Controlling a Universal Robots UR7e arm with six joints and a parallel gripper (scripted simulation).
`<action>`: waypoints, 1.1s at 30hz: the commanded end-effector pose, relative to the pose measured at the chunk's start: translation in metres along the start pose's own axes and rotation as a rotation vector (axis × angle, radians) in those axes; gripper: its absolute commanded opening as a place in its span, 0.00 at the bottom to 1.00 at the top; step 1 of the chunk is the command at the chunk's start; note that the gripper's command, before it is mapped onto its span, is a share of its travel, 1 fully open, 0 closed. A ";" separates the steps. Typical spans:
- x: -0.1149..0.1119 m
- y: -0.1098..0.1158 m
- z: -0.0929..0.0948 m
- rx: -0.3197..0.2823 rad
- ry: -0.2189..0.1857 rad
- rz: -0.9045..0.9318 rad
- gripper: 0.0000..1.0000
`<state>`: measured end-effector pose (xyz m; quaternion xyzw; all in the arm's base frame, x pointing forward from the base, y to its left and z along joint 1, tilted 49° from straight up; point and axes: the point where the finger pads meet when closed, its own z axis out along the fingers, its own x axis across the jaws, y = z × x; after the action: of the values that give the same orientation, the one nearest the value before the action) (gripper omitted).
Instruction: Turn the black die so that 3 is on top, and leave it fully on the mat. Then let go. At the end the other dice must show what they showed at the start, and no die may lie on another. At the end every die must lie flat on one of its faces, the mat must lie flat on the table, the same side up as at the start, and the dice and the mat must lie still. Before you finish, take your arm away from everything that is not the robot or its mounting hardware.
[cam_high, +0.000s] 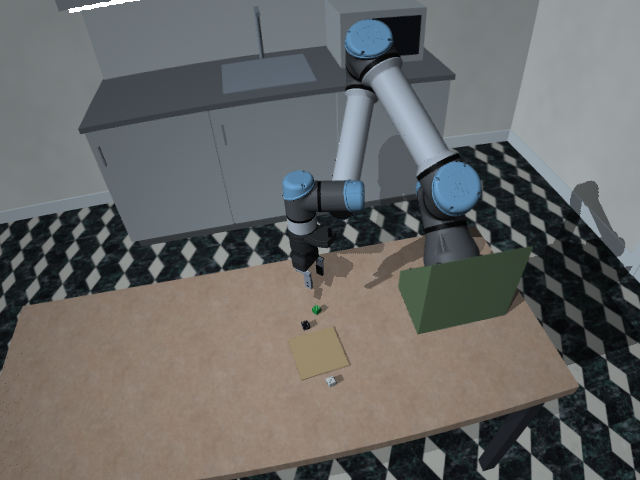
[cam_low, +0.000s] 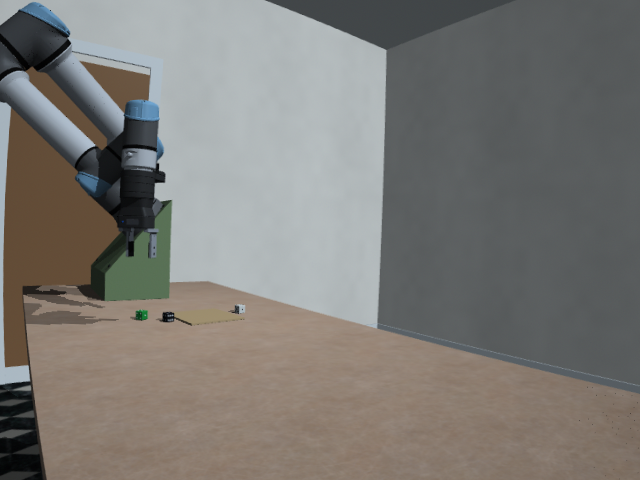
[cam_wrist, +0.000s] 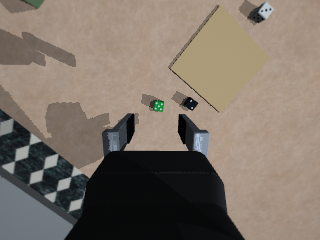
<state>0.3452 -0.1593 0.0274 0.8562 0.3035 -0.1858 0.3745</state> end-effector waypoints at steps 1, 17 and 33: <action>0.000 0.000 0.000 -0.001 0.001 0.000 1.00; 0.000 0.000 0.009 -0.001 0.001 0.000 1.00; 0.000 0.000 0.055 -0.001 0.001 0.000 1.00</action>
<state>0.3410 -0.1911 0.0003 0.8566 0.3025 -0.1871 0.3738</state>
